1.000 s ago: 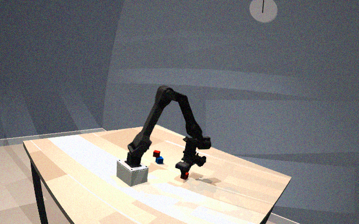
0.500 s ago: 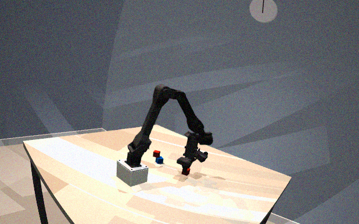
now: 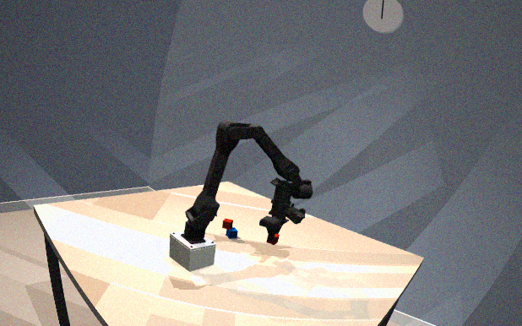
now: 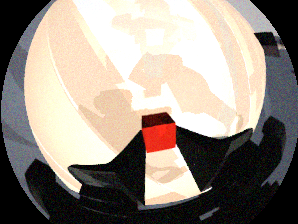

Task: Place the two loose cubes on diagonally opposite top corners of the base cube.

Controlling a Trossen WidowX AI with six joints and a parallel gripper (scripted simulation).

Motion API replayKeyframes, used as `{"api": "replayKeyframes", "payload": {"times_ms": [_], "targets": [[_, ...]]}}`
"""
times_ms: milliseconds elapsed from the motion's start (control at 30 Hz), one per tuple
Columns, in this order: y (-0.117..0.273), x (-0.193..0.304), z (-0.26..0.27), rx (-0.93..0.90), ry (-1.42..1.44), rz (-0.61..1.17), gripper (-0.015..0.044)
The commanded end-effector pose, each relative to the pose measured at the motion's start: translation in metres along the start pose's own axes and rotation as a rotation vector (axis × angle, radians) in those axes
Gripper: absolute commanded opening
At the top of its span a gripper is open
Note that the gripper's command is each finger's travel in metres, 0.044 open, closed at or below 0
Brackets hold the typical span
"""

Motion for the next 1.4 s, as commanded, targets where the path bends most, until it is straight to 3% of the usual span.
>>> {"api": "replayKeyframes", "payload": {"times_ms": [0,300,1367], "targets": [[0.012,0.0,0.0,-0.009,0.001,-0.001,0.0105],[0.037,0.002,-0.003,-0.009,0.001,-0.001,0.0105],[0.031,0.089,0.04,-0.011,0.046,0.01,0.0105]]}}
Point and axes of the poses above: the point midway between the two fingers, 35 mm back from their tips, its own y axis back along the fingers, its own z axis across the jaws, x = y × z, the point moved 6 cm from there along y, back along the fingers, and after that the axes turned 9 degrees about -y, right-handed, at the moved point
